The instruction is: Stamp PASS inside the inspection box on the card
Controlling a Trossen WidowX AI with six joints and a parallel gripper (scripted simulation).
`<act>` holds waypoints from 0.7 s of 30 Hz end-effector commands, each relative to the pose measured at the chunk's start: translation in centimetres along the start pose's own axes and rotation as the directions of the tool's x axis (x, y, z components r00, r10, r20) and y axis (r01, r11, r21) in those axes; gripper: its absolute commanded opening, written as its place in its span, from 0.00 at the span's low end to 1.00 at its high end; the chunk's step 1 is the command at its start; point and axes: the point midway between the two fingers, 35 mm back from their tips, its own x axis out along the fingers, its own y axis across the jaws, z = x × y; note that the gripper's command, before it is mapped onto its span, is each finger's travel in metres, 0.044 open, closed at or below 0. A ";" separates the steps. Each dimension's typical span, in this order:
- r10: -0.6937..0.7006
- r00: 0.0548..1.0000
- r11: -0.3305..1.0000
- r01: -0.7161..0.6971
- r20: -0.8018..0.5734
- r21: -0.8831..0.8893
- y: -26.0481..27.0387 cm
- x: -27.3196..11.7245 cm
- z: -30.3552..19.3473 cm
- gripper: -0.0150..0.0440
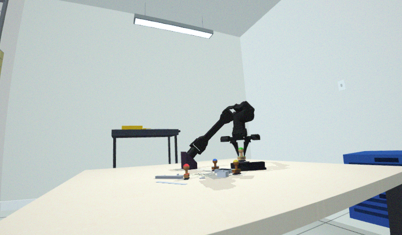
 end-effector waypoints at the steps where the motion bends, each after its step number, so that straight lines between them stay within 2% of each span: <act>1: 0.000 1.000 1.000 0.000 0.005 -0.002 -0.1 -0.4 0.1 0.25; 21: 0.000 1.000 1.000 0.000 0.004 -0.002 -0.2 -1.3 0.0 0.25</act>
